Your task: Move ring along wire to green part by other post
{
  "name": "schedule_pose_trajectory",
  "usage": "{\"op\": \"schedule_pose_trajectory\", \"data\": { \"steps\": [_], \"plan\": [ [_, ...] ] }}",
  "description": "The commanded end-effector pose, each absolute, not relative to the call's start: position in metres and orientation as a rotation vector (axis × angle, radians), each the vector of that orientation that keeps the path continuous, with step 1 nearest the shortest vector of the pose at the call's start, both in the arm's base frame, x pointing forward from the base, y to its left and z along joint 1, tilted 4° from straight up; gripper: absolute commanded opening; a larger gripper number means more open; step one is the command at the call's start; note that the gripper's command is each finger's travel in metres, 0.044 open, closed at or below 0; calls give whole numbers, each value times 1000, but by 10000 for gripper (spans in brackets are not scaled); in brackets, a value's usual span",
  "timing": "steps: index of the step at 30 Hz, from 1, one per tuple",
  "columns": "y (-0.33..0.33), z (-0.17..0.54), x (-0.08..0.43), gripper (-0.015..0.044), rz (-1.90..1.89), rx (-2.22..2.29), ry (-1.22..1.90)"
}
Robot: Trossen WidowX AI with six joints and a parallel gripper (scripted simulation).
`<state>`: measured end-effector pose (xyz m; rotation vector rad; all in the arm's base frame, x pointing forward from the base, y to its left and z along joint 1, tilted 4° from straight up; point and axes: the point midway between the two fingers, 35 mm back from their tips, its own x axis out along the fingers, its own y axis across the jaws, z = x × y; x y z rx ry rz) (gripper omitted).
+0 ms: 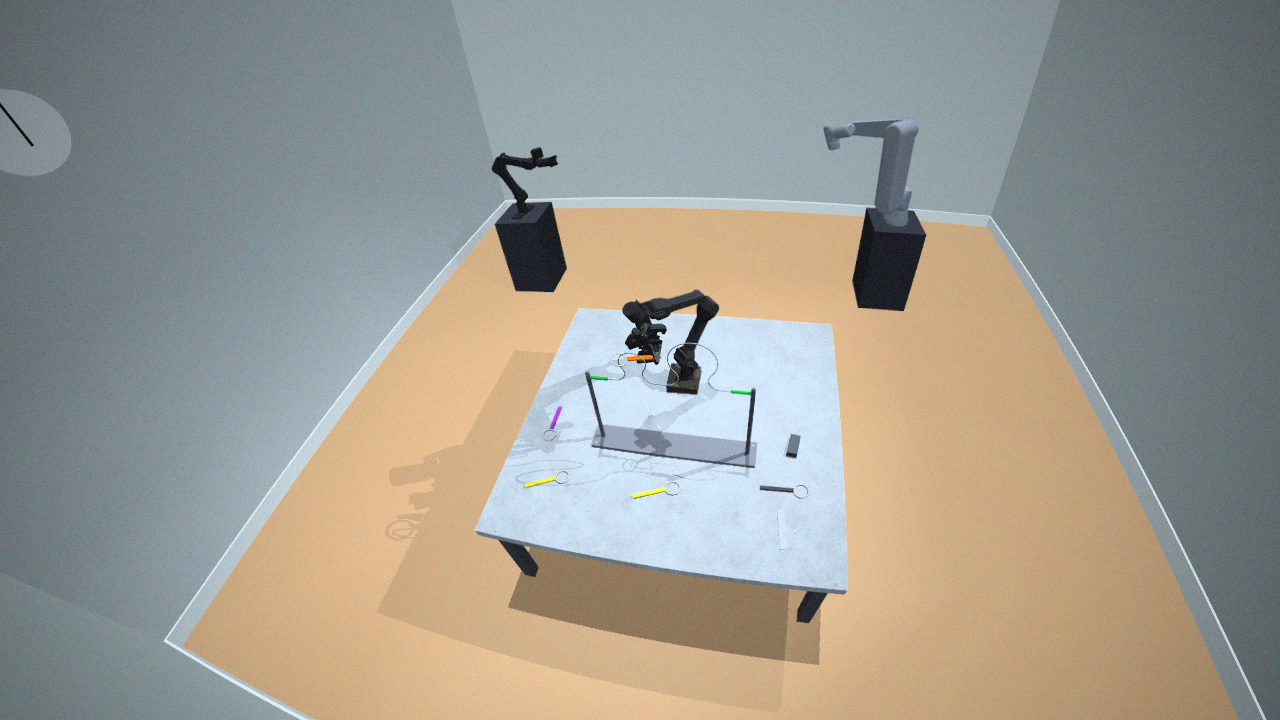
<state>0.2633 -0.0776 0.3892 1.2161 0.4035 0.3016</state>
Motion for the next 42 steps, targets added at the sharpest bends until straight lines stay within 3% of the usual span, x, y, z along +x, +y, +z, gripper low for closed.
{"op": "schedule_pose_trajectory", "data": {
  "steps": [1, 42],
  "plan": [
    [-79, 388, 263, -150, 284, 1149, 407],
    [-111, 354, 264, -150, 37, 407, 454]
  ]
}}
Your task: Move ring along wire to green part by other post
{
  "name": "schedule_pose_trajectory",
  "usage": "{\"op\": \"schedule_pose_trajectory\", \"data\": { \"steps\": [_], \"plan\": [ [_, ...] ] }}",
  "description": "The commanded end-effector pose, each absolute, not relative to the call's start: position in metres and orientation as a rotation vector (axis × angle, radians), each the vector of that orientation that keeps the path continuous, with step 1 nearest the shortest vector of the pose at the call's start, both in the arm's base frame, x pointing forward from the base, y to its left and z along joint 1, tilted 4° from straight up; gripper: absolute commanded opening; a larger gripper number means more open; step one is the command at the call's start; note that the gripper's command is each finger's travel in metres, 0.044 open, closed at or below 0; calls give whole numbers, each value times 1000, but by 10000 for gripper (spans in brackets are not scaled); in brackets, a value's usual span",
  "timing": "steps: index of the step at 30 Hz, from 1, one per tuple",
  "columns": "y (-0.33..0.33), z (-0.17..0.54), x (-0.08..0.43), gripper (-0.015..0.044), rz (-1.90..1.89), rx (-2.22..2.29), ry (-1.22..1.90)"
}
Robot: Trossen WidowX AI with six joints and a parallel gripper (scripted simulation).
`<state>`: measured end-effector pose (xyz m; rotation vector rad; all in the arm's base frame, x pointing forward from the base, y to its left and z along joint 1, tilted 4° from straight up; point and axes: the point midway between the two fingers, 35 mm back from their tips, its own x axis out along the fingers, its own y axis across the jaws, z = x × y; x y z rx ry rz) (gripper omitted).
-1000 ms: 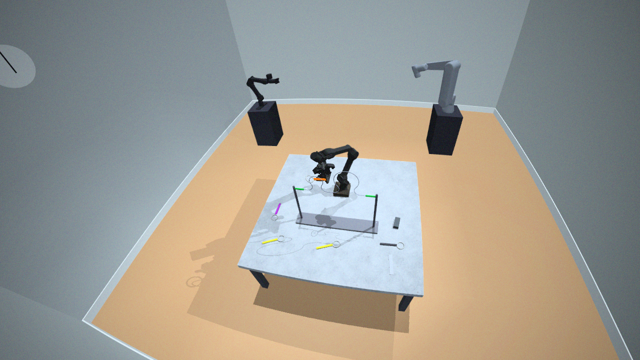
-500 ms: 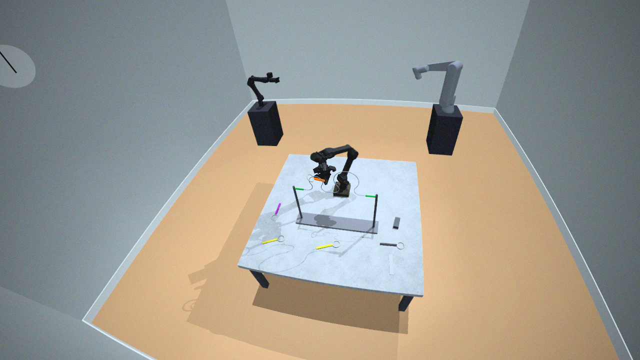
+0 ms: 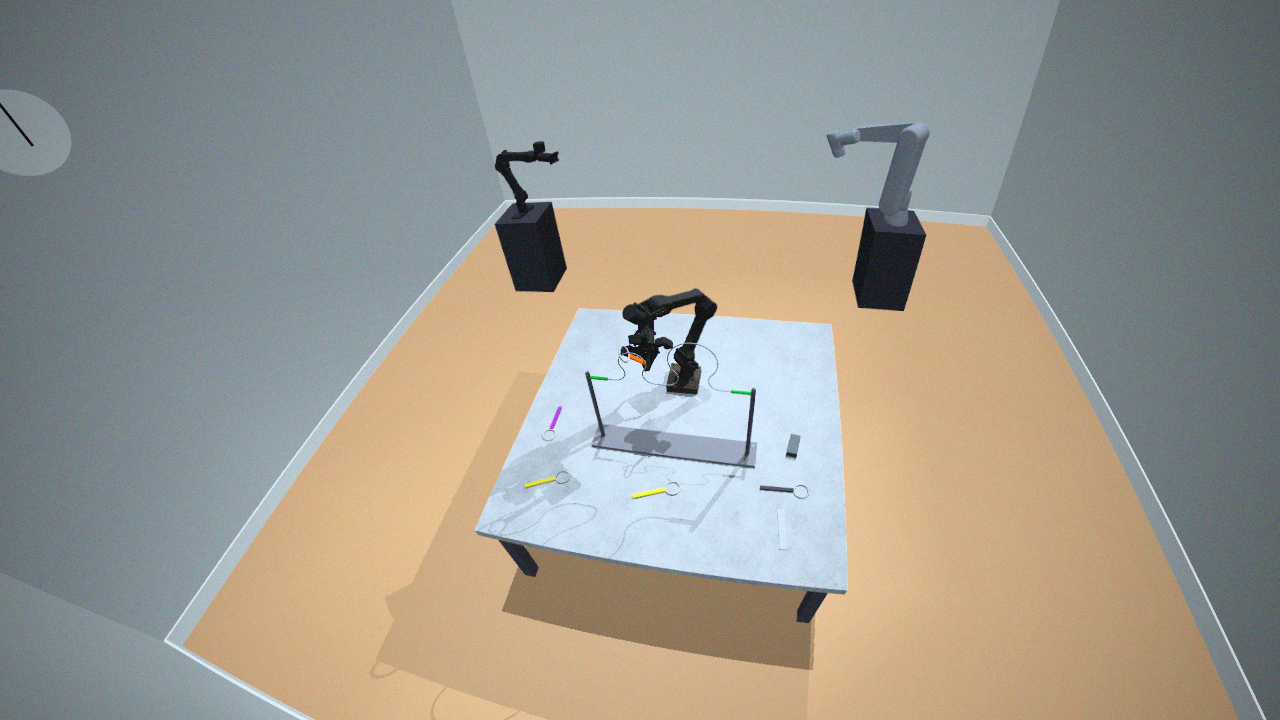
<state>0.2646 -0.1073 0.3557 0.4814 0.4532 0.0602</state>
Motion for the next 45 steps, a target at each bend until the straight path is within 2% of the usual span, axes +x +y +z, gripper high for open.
{"op": "schedule_pose_trajectory", "data": {
  "steps": [1, 45],
  "plan": [
    [-112, 353, 264, -150, 30, 386, 455],
    [-170, 357, 262, -150, -264, -541, 426]
  ]
}}
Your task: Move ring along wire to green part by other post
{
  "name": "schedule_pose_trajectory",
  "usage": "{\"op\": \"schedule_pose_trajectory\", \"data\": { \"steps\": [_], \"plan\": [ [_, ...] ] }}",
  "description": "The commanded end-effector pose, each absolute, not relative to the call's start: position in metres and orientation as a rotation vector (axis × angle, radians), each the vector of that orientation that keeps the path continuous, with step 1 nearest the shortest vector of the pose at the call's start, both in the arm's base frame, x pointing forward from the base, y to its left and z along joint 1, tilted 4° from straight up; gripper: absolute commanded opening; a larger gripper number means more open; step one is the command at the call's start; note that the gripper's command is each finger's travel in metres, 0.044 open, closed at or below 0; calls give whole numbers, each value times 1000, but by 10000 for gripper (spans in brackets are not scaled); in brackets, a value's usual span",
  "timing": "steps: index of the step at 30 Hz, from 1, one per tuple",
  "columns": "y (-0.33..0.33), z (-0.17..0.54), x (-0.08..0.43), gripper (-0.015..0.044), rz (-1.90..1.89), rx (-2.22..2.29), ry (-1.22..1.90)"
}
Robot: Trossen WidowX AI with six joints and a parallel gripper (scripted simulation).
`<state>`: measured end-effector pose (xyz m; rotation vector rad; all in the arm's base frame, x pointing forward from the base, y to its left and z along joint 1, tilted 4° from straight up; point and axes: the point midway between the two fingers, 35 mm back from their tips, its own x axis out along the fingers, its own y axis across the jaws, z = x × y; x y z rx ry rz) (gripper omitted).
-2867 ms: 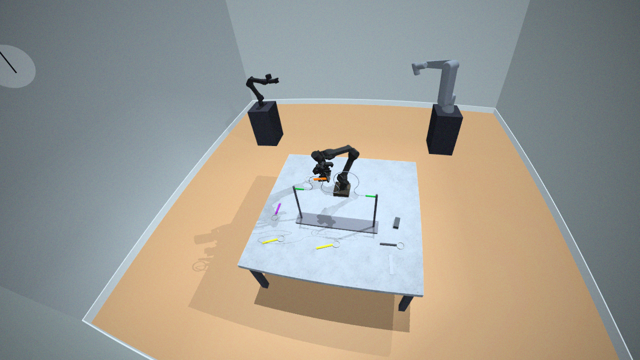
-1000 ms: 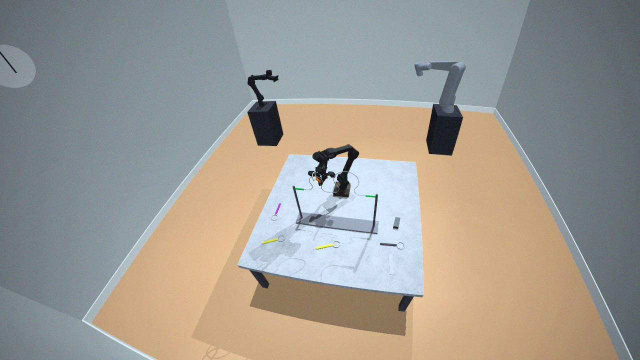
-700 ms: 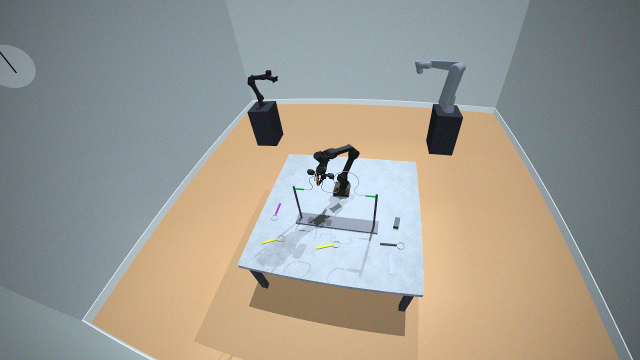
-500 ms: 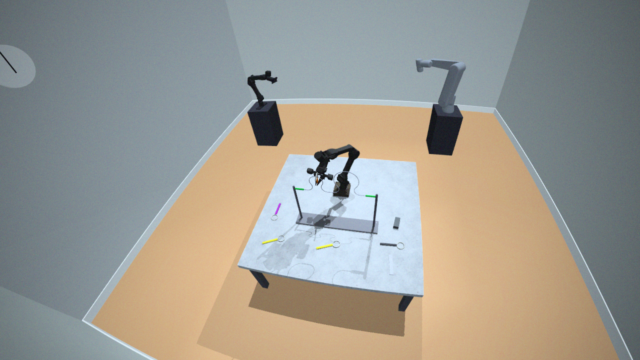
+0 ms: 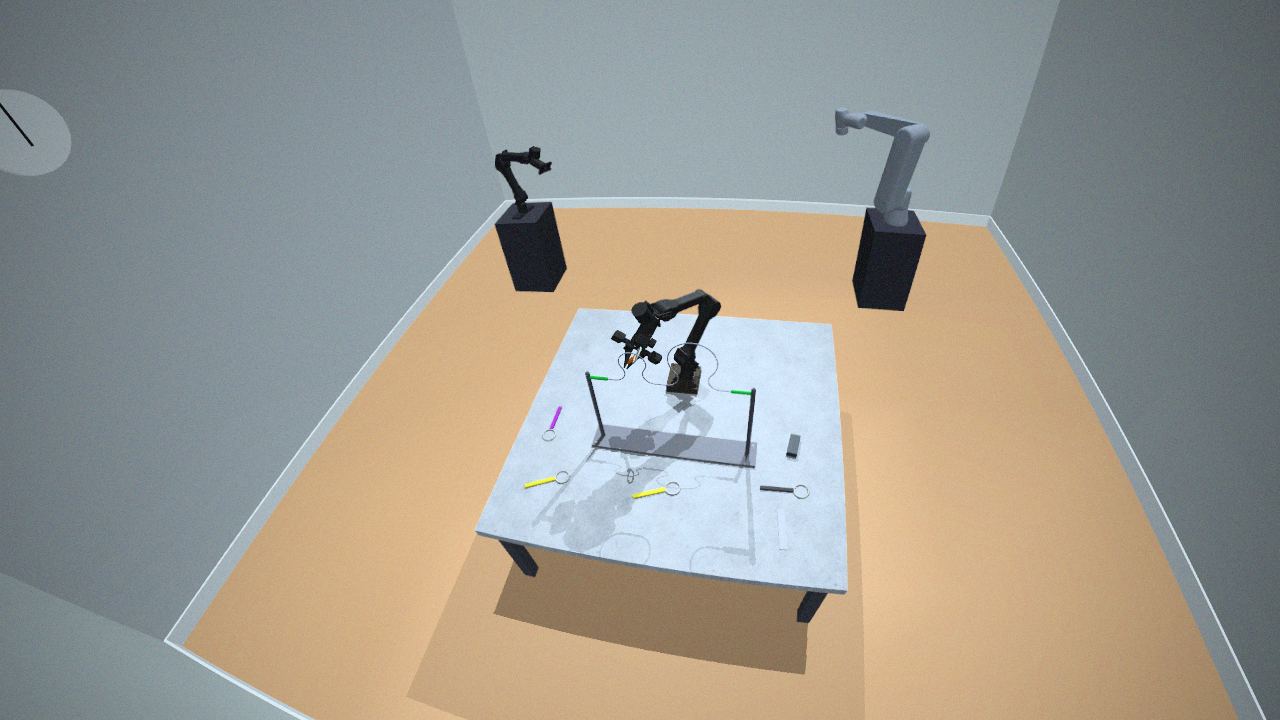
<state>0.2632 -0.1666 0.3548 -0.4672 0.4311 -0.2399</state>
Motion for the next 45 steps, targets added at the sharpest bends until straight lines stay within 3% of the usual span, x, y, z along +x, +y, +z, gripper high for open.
{"op": "schedule_pose_trajectory", "data": {
  "steps": [1, 45],
  "plan": [
    [-171, 357, 262, -150, -271, -562, 425],
    [-201, 407, 258, -150, -537, -1489, 308]
  ]
}}
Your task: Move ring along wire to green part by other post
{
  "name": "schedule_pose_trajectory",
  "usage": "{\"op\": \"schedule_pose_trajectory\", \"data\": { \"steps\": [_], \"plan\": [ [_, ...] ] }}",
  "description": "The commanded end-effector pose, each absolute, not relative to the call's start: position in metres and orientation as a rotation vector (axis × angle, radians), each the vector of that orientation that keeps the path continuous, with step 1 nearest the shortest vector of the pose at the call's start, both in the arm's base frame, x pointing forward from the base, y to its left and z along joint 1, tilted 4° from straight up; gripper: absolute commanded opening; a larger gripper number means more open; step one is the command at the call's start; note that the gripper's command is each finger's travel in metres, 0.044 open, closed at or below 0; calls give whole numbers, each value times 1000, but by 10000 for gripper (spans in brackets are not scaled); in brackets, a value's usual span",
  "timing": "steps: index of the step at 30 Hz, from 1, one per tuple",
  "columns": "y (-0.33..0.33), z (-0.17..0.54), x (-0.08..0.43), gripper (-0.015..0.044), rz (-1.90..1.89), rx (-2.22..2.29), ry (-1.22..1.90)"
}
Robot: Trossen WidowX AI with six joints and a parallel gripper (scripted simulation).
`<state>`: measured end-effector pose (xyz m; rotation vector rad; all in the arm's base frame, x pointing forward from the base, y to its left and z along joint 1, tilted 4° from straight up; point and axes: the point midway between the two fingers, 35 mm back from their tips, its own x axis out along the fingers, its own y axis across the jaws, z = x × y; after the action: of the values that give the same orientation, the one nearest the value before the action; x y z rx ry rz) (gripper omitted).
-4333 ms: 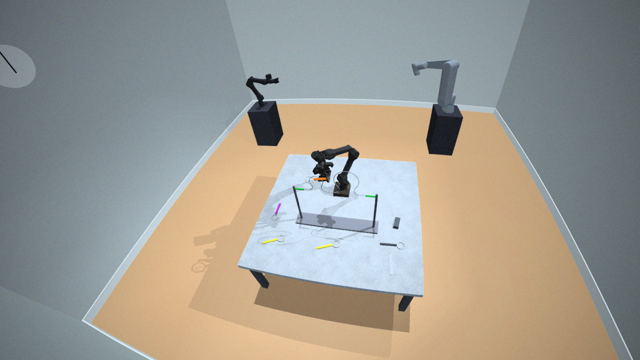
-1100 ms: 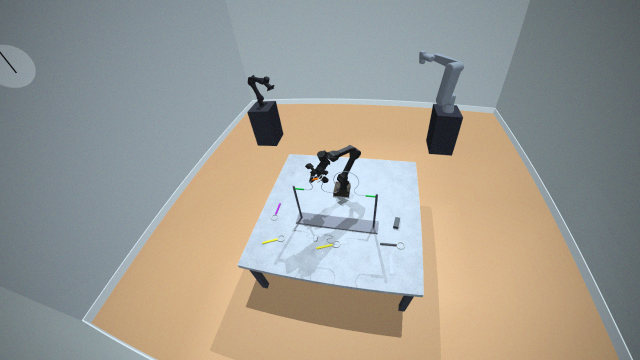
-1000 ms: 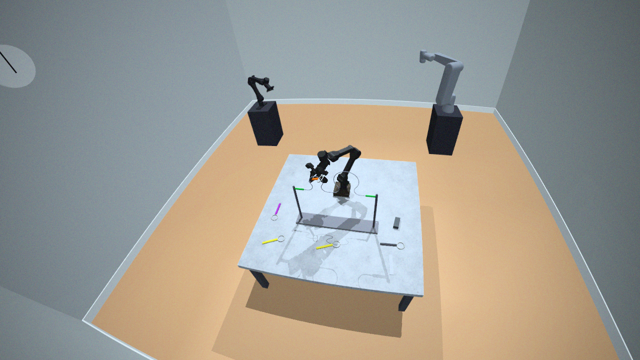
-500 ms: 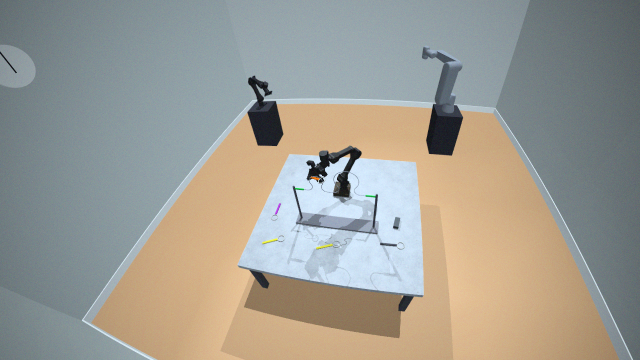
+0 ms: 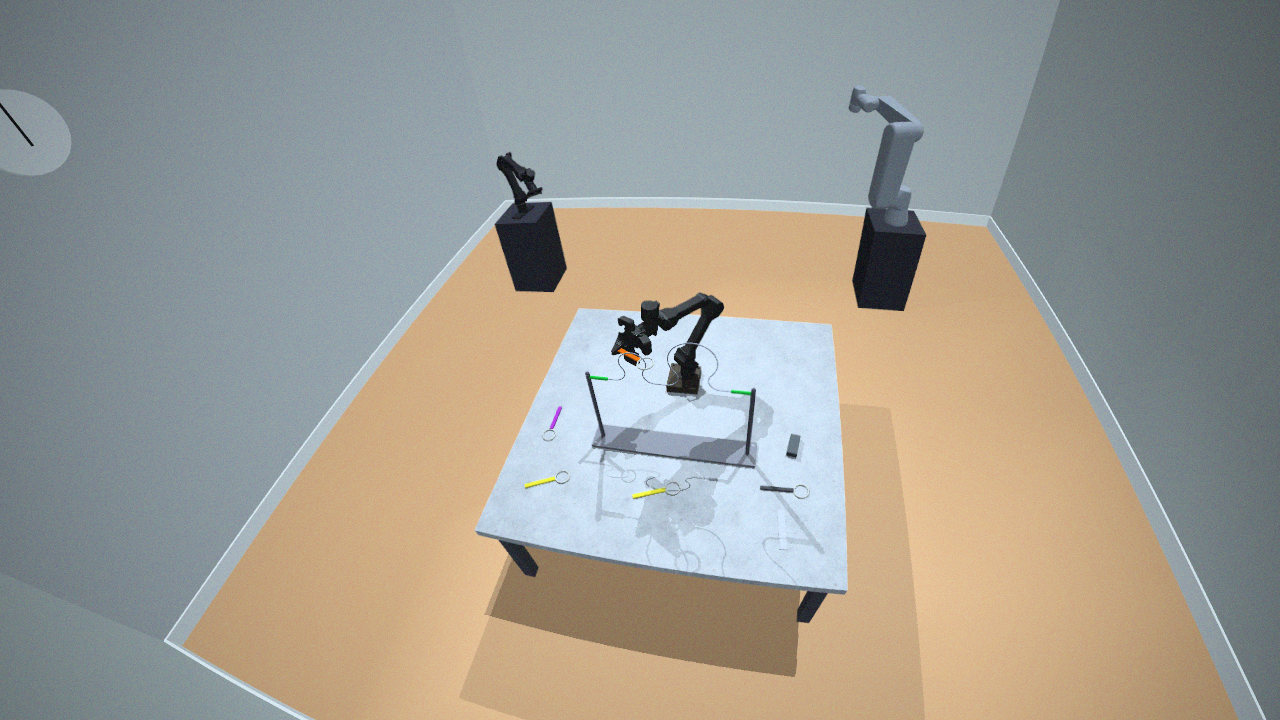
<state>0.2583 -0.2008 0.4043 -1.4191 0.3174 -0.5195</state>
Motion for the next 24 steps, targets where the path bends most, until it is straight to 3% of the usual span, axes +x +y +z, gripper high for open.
{"op": "schedule_pose_trajectory", "data": {
  "steps": [1, 24],
  "plan": [
    [-202, 408, 258, -150, -543, -1510, 305],
    [-202, 423, 257, -150, -636, -1849, 237]
  ]
}}
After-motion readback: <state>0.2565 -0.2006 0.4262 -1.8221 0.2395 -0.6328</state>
